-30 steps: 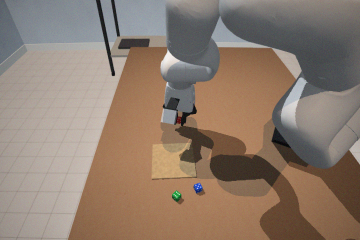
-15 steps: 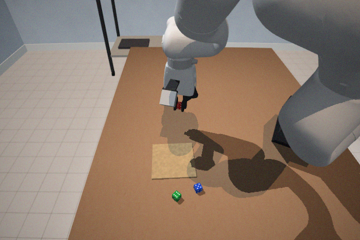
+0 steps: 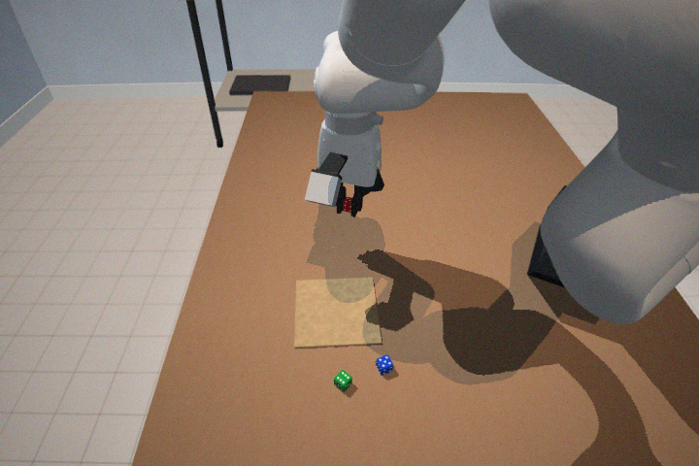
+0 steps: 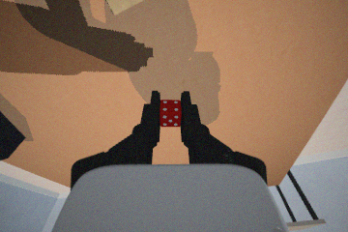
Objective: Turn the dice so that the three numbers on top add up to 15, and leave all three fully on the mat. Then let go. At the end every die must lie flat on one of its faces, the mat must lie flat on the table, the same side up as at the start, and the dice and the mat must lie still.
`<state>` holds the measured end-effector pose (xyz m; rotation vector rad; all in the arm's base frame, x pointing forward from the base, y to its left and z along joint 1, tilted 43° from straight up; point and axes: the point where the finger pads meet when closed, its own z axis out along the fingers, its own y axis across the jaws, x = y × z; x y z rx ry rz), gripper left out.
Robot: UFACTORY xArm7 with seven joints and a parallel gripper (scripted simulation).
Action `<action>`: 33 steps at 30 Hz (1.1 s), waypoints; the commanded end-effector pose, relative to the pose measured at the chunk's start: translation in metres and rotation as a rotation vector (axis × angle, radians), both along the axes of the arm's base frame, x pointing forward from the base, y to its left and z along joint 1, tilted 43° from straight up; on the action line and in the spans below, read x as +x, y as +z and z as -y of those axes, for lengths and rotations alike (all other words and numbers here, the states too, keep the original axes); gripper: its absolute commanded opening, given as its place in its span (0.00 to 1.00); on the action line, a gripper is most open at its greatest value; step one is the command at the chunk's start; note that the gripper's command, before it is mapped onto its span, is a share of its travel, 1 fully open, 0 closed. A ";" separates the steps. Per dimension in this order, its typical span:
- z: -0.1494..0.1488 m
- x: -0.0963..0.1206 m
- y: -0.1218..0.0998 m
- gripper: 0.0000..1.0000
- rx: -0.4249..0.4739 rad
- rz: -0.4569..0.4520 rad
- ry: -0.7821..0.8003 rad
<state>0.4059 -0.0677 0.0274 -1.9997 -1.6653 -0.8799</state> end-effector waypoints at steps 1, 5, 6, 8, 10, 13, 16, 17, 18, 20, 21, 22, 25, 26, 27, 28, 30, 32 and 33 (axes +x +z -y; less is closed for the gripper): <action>0.002 0.001 0.000 0.15 0.020 -0.066 -0.078; 0.002 0.003 -0.001 0.15 0.058 -0.179 -0.204; 0.002 0.003 -0.002 0.15 0.070 -0.214 -0.243; 0.002 0.003 -0.002 0.15 0.088 -0.267 -0.301; 0.002 0.004 -0.003 0.15 0.105 -0.317 -0.358; 0.002 0.004 -0.003 0.15 0.125 -0.378 -0.425; 0.002 0.005 -0.004 0.15 0.143 -0.432 -0.486; 0.002 0.005 -0.005 0.15 0.157 -0.476 -0.534; 0.002 0.006 -0.005 0.15 0.161 -0.488 -0.547; 0.002 0.006 -0.005 0.15 0.179 -0.541 -0.607; 0.002 0.006 -0.005 0.15 0.180 -0.543 -0.609; 0.002 0.007 -0.006 0.15 0.197 -0.595 -0.667; 0.002 0.007 -0.006 0.15 0.216 -0.651 -0.729; 0.002 0.008 -0.007 0.15 0.230 -0.693 -0.776; 0.002 0.008 -0.007 0.15 0.233 -0.702 -0.786; 0.002 0.008 -0.007 0.15 0.246 -0.743 -0.831; 0.002 0.009 -0.008 0.15 0.263 -0.794 -0.888; 0.002 0.009 -0.008 0.15 0.263 -0.794 -0.888; 0.002 0.009 -0.008 0.15 0.264 -0.796 -0.890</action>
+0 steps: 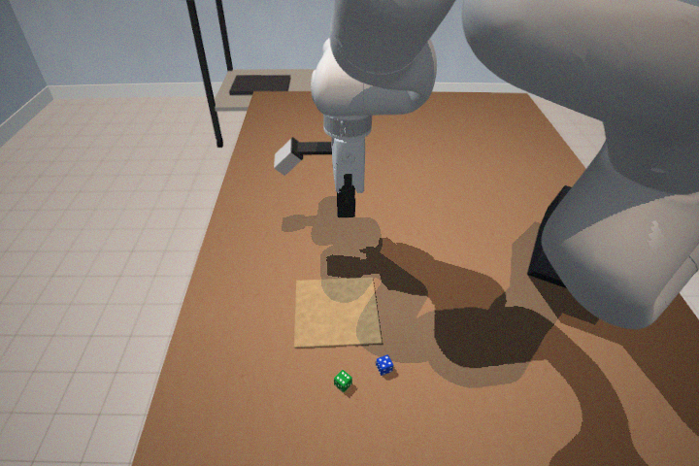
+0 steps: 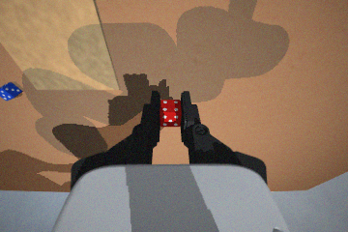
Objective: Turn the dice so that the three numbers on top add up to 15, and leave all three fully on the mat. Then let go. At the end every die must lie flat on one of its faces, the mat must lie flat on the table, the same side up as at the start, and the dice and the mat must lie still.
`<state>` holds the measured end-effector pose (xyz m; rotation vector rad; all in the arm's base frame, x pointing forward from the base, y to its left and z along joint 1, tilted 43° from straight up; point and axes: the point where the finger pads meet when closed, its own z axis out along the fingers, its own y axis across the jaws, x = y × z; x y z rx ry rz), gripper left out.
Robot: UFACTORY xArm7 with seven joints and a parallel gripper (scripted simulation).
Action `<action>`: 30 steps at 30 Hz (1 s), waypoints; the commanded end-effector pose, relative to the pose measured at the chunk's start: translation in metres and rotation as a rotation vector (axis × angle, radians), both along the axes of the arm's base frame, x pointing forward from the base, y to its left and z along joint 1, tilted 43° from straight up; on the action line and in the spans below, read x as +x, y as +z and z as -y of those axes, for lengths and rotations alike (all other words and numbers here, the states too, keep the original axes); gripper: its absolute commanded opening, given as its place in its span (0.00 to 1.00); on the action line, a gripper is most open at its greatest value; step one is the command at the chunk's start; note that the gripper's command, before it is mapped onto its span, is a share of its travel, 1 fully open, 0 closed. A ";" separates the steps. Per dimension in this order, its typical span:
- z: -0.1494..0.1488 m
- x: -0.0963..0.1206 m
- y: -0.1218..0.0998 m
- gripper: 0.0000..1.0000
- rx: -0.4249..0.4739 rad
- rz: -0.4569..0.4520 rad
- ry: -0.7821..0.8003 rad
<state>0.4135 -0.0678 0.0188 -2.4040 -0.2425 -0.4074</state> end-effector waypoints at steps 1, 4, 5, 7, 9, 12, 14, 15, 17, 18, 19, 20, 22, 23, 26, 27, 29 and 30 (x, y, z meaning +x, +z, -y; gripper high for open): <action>0.002 0.001 0.000 0.15 0.017 -0.073 -0.071; 0.002 0.002 -0.001 0.15 0.048 -0.168 -0.176; 0.002 0.002 -0.001 0.15 0.050 -0.173 -0.182; 0.002 0.003 -0.002 0.15 0.065 -0.217 -0.230; 0.002 0.003 -0.002 0.15 0.073 -0.242 -0.258; 0.002 0.003 -0.002 0.15 0.077 -0.254 -0.272; 0.002 0.003 -0.002 0.15 0.077 -0.254 -0.272; 0.002 0.003 -0.002 0.15 0.077 -0.254 -0.272; 0.002 0.003 -0.002 0.15 0.078 -0.253 -0.273; 0.002 0.003 -0.002 0.15 0.079 -0.250 -0.275; 0.002 0.003 -0.002 0.15 0.080 -0.244 -0.280; 0.002 0.003 -0.002 0.15 0.082 -0.235 -0.287; 0.001 0.003 -0.002 0.15 0.087 -0.207 -0.309; 0.001 0.003 -0.002 0.15 0.089 -0.188 -0.326; 0.001 0.002 -0.002 0.15 0.098 -0.114 -0.389; 0.001 0.001 -0.002 0.15 0.102 -0.085 -0.413; 0.001 0.000 -0.002 0.15 0.109 -0.022 -0.467; 0.001 0.000 -0.002 0.15 0.113 0.005 -0.488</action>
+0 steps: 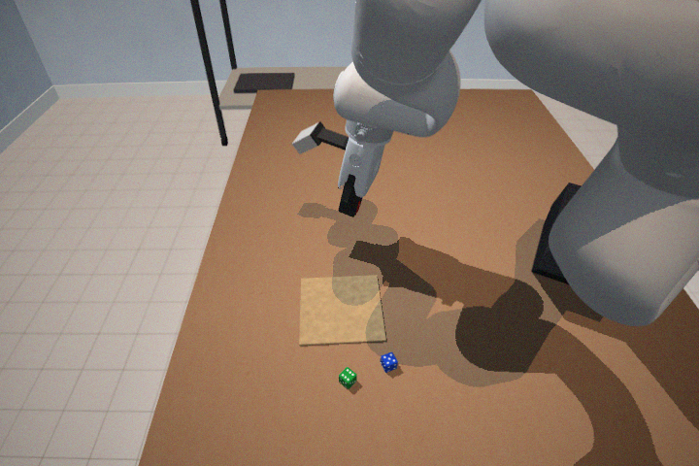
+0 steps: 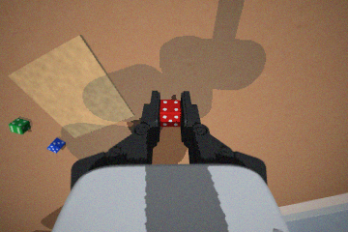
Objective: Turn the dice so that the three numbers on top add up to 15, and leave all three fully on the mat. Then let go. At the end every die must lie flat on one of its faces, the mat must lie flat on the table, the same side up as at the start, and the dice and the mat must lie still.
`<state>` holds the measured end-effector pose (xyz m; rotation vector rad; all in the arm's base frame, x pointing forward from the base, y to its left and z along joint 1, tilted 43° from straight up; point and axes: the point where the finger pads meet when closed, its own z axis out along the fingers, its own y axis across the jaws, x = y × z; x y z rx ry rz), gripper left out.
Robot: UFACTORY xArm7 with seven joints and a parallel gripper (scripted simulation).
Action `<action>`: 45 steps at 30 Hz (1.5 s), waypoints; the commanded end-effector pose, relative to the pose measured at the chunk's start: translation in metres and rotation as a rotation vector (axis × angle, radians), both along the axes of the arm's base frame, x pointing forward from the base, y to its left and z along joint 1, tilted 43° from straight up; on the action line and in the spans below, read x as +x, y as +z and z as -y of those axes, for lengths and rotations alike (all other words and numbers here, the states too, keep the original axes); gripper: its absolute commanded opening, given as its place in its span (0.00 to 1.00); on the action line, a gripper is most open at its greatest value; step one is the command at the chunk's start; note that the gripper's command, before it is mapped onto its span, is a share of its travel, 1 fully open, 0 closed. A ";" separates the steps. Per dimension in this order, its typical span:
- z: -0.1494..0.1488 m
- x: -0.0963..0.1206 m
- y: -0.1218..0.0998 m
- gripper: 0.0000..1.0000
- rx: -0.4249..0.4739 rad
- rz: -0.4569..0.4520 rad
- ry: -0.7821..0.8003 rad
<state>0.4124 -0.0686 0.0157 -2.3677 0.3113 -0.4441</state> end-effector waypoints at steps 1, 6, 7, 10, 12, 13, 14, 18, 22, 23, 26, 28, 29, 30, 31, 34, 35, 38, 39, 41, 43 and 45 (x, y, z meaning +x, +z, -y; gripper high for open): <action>0.000 0.001 0.001 0.15 -0.012 0.124 -0.100; -0.001 -0.001 0.001 0.15 -0.024 0.223 -0.192; -0.001 -0.001 0.001 0.15 -0.025 0.228 -0.197; -0.002 -0.002 0.000 0.15 -0.034 0.303 -0.268; -0.002 -0.003 0.000 0.15 -0.041 0.342 -0.305; -0.002 -0.003 0.000 0.15 -0.043 0.368 -0.328; -0.002 -0.004 0.000 0.15 -0.046 0.383 -0.343; -0.002 -0.005 0.000 0.15 -0.059 0.466 -0.421; -0.003 -0.006 0.000 0.15 -0.067 0.541 -0.490; -0.003 -0.007 0.000 0.15 -0.072 0.570 -0.518; -0.004 -0.007 0.000 0.15 -0.077 0.627 -0.570; -0.003 -0.008 0.000 0.15 -0.082 0.647 -0.590; -0.003 -0.008 0.000 0.15 -0.084 0.652 -0.595; -0.003 -0.008 0.000 0.15 -0.085 0.655 -0.598; -0.003 -0.008 0.000 0.15 -0.085 0.656 -0.599; -0.003 -0.008 0.000 0.15 -0.086 0.656 -0.600; -0.003 -0.008 -0.001 0.15 -0.086 0.656 -0.600; -0.003 -0.008 -0.001 0.15 -0.086 0.656 -0.600; -0.004 -0.008 -0.002 0.15 -0.086 0.656 -0.600; -0.005 -0.007 -0.003 0.15 -0.086 0.656 -0.599; -0.008 -0.006 -0.006 0.15 -0.086 0.656 -0.599; -0.011 -0.005 -0.010 0.15 -0.086 0.656 -0.599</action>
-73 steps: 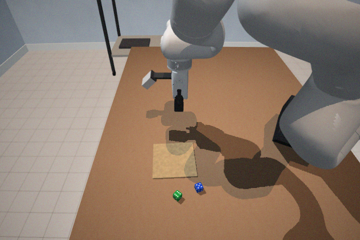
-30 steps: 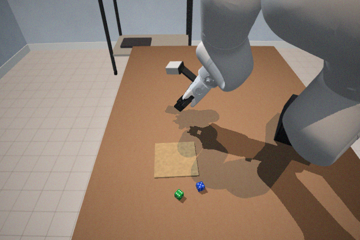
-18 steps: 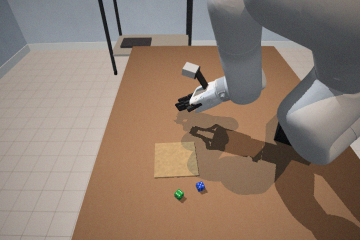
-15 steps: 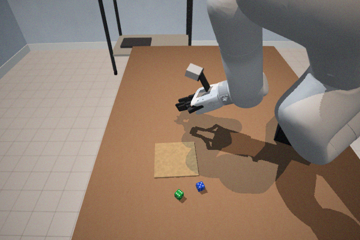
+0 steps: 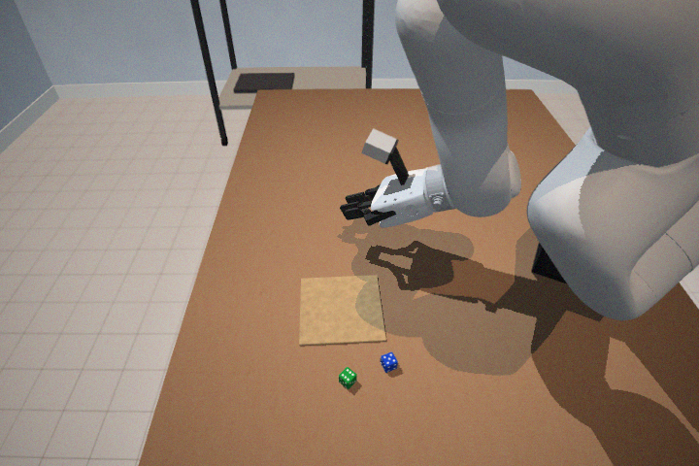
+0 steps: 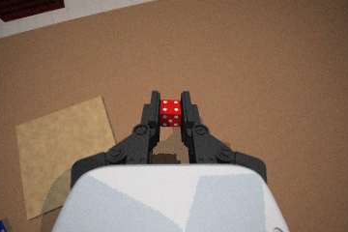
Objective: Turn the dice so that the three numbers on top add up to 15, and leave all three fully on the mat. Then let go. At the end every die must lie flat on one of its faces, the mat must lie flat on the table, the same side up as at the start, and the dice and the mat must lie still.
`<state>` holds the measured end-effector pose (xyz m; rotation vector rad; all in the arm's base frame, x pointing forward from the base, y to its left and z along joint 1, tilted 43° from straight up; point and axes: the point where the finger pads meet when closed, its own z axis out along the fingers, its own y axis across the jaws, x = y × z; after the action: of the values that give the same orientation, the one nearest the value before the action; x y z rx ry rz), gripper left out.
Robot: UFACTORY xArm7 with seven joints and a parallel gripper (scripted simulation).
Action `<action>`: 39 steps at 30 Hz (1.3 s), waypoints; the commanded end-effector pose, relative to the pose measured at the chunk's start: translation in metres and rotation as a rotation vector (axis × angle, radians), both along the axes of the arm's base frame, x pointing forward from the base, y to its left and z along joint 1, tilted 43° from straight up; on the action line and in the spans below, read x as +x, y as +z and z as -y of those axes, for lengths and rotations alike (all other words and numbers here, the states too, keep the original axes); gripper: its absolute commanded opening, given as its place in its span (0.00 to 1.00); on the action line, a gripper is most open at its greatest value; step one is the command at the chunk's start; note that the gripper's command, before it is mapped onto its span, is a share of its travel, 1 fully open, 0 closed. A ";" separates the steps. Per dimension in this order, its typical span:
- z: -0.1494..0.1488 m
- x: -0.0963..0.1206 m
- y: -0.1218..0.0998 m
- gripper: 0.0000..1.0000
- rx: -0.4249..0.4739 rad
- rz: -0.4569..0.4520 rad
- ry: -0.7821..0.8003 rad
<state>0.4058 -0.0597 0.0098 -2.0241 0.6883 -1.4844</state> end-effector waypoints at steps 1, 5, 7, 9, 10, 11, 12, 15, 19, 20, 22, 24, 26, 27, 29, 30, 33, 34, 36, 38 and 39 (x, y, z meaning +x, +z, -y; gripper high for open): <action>-0.004 0.002 -0.006 0.15 -0.001 0.001 -0.002; -0.013 0.005 -0.016 0.15 -0.001 0.001 -0.002; -0.018 0.007 -0.022 0.15 -0.001 0.001 -0.002; -0.018 0.007 -0.022 0.15 -0.001 0.001 -0.002; -0.021 0.007 -0.025 0.15 -0.001 0.001 -0.002; -0.023 0.008 -0.027 0.15 -0.001 0.001 -0.002; -0.026 0.009 -0.030 0.15 -0.001 0.001 -0.002; -0.032 0.011 -0.038 0.15 -0.001 0.001 -0.002; -0.039 0.014 -0.045 0.15 -0.001 0.001 -0.002; -0.040 0.014 -0.047 0.15 -0.001 0.001 -0.002; -0.042 0.015 -0.048 0.15 -0.001 0.001 -0.002; -0.043 0.015 -0.049 0.15 -0.001 0.001 -0.002; -0.043 0.015 -0.049 0.15 -0.001 0.001 -0.002; -0.043 0.015 -0.050 0.15 -0.001 0.001 -0.002; -0.043 0.015 -0.050 0.15 -0.001 0.001 -0.002; -0.043 0.015 -0.050 0.15 -0.001 0.001 -0.002; -0.043 0.015 -0.050 0.15 -0.001 0.001 -0.002; -0.043 0.015 -0.050 0.15 -0.001 0.001 -0.002; -0.043 0.015 -0.050 0.15 -0.001 0.001 -0.002; -0.043 0.015 -0.050 0.15 -0.001 0.001 -0.002; -0.043 0.015 -0.050 0.15 -0.001 0.001 -0.002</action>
<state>0.4205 -0.0156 -0.0400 -2.0237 0.6888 -1.4841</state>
